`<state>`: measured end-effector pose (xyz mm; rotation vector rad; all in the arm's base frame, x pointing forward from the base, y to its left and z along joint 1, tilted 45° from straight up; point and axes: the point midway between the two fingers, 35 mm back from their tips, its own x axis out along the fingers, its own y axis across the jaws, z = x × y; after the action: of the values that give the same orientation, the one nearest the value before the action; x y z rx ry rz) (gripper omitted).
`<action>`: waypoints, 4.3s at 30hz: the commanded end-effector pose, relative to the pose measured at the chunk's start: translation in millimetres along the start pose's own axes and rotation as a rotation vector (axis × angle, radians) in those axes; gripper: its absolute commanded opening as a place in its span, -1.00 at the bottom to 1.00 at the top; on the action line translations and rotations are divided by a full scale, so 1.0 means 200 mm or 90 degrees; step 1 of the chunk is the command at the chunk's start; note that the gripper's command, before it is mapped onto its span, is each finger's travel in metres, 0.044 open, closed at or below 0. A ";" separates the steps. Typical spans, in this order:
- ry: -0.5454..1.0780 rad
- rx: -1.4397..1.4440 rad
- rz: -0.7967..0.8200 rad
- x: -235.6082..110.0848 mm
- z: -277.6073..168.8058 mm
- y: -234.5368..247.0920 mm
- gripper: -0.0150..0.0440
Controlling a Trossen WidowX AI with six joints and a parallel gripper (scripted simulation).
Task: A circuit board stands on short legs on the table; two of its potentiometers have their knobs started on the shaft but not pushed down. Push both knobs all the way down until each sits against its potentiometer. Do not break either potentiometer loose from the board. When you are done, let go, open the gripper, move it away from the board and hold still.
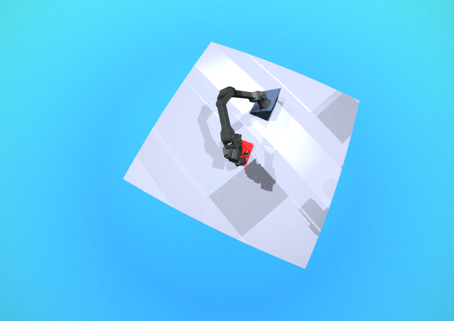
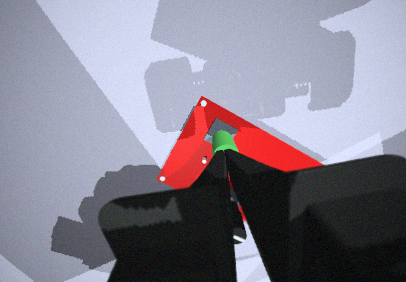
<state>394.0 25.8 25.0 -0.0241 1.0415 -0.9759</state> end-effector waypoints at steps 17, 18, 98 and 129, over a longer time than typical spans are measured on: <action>0.010 0.020 -0.019 0.13 0.02 -0.01 -0.49; 0.010 0.020 -0.019 0.13 0.02 -0.01 -0.49; 0.010 0.020 -0.019 0.15 0.02 -0.01 -0.49; 0.011 0.020 -0.018 0.01 0.02 0.00 -0.49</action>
<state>396.0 25.3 28.9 -0.0092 1.0385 -0.9944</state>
